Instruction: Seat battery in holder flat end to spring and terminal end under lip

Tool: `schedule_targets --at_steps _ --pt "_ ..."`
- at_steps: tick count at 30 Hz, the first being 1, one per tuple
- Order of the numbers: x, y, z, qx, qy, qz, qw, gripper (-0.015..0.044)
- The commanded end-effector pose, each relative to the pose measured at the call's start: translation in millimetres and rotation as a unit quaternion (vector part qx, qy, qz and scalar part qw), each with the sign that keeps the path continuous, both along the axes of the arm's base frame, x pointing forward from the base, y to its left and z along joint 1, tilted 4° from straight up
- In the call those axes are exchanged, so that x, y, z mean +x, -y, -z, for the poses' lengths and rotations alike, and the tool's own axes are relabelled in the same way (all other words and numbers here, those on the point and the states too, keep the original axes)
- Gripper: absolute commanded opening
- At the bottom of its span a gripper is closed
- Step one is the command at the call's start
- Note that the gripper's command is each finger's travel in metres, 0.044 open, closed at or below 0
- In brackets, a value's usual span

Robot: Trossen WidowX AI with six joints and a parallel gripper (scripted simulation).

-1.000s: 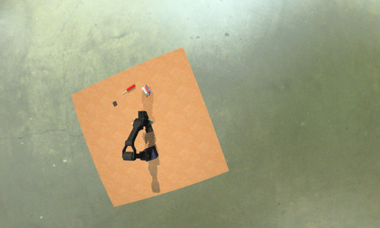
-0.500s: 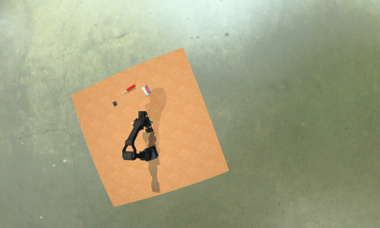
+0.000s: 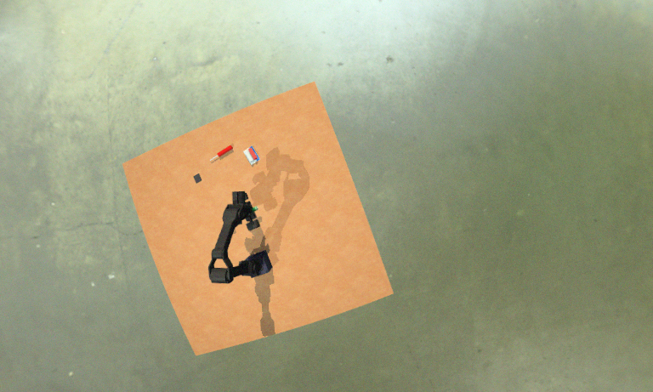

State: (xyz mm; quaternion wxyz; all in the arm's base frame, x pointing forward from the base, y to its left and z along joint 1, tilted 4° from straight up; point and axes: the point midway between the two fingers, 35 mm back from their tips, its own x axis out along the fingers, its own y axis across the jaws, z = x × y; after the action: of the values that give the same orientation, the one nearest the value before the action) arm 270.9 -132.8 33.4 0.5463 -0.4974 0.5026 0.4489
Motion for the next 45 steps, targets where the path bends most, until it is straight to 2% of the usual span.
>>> schedule_targets --at_steps 1,10,21,32,45 --pt "9.2 -22.9 -8.9 -0.01 0.004 -0.094 0.995 0.0072" --pt "20.9 -82.9 -19.9 -0.033 0.001 -0.33 0.943 0.0072" --pt "18.3 -153.0 -32.6 -0.057 -0.001 -0.59 0.805 0.0072" --pt "19.1 -152.8 -30.9 -0.061 0.002 -0.591 0.804 0.0072" --pt "27.4 -150.9 -2.3 -0.137 0.046 -0.58 0.802 0.0072"
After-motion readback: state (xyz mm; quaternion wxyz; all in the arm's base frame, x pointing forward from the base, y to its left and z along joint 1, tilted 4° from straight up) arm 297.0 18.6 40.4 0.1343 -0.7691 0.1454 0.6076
